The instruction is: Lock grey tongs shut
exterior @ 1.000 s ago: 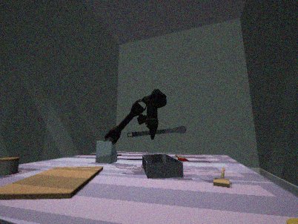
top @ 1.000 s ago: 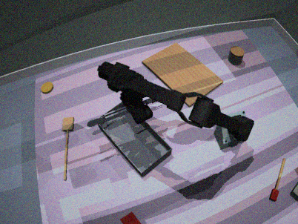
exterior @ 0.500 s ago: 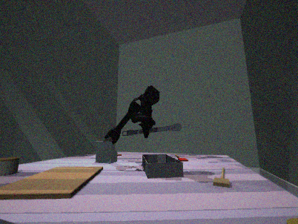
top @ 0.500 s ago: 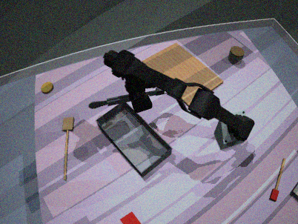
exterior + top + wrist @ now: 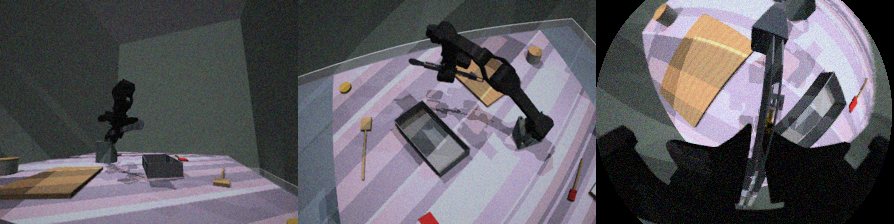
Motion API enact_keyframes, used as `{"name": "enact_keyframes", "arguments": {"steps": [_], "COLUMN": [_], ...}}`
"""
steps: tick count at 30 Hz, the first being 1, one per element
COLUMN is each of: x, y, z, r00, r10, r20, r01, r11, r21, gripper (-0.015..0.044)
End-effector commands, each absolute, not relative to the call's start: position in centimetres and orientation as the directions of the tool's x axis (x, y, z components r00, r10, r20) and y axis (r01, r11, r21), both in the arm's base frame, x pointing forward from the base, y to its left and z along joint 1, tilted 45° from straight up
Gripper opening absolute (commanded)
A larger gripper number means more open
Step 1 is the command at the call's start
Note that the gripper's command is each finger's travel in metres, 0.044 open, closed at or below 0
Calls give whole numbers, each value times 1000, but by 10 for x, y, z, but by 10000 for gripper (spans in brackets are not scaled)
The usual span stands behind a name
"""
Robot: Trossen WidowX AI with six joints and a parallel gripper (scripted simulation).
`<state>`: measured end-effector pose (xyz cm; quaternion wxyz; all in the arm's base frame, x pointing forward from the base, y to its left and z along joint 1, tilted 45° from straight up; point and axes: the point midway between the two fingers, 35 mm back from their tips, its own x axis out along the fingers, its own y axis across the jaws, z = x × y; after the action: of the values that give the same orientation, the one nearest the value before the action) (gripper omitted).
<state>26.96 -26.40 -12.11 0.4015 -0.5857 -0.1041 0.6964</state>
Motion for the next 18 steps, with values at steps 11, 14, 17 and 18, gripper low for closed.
{"name": "enact_keyframes", "arguments": {"steps": [11, 14, 17, 18], "x": [225, 203, 182, 175], "y": [-290, -300, -309, -311], "z": [-143, -150, -156, -158], "r00": [4, 3, 2, 1], "r10": [673, 669, 667, 667], "r20": [-739, -743, -745, -745], "r01": [-637, -712, -779, -799], "r11": [-568, -520, -466, -447], "r21": [-521, -472, -420, -401], "gripper": [-150, -150, -150, -150]}}
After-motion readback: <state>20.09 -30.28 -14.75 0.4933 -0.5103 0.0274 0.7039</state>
